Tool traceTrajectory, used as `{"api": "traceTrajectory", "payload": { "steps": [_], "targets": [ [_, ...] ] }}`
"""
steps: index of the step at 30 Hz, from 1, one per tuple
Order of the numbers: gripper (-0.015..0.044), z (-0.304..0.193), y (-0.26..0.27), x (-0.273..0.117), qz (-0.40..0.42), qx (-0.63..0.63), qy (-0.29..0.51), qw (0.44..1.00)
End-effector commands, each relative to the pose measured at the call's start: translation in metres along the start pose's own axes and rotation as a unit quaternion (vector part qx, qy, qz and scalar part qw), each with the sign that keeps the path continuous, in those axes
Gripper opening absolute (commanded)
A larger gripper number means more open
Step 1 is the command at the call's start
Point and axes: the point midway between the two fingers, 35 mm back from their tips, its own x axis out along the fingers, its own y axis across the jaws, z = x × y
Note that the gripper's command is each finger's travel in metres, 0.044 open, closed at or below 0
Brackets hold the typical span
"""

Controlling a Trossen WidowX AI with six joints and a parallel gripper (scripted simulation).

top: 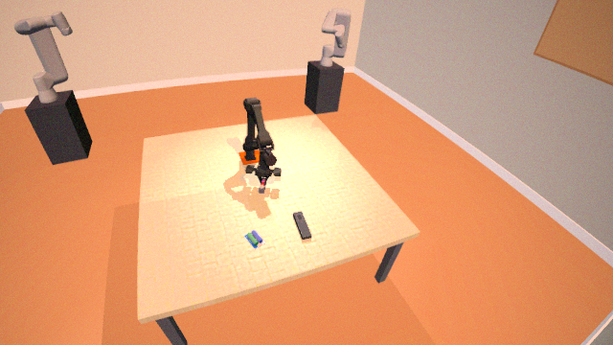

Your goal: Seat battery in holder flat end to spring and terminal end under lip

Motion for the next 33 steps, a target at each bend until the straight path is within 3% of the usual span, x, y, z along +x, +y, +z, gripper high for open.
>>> {"api": "traceTrajectory", "payload": {
  "steps": [1, 33],
  "targets": [
    [0.0063, -0.0040, -0.0006, 0.0038, -0.002, -0.004, 0.024, 1.000],
    [0.0063, 0.0006, -0.0009, 0.0081, -0.003, 0.002, 0.128, 0.992]
  ]
}}
